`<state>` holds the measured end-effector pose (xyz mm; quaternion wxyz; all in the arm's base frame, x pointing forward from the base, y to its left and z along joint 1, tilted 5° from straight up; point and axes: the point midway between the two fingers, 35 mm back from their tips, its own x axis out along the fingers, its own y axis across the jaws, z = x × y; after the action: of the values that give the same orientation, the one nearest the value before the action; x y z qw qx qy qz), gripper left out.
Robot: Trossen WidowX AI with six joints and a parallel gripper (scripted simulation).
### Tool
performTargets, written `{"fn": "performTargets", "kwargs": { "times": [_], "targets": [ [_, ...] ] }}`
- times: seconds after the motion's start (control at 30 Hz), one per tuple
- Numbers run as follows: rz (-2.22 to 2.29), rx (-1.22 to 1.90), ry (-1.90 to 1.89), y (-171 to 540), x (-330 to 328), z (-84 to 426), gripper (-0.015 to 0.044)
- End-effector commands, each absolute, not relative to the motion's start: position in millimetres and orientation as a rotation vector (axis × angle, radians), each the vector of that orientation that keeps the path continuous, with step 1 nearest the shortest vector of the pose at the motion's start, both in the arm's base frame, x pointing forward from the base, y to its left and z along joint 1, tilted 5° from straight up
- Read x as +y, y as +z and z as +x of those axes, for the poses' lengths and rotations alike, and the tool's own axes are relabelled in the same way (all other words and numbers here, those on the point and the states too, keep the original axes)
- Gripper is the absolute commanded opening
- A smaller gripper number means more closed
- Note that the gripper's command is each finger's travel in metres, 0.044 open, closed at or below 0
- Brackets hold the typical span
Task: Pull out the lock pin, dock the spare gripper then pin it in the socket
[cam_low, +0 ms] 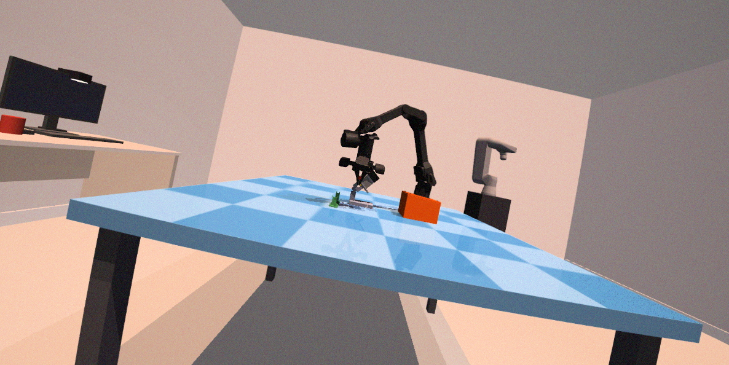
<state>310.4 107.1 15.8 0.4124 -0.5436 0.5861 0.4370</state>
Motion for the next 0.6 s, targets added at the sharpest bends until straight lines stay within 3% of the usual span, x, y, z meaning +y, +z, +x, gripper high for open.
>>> {"fn": "performTargets", "kwargs": {
  "times": [0.0, 0.57],
  "targets": [
    [-1.36, 1.469, 1.097, 14.0, 108.4, 307.7, 0.0],
    [-1.353, 1.473, 1.105, -33.2, 103.8, 305.7, 0.0]
  ]
}}
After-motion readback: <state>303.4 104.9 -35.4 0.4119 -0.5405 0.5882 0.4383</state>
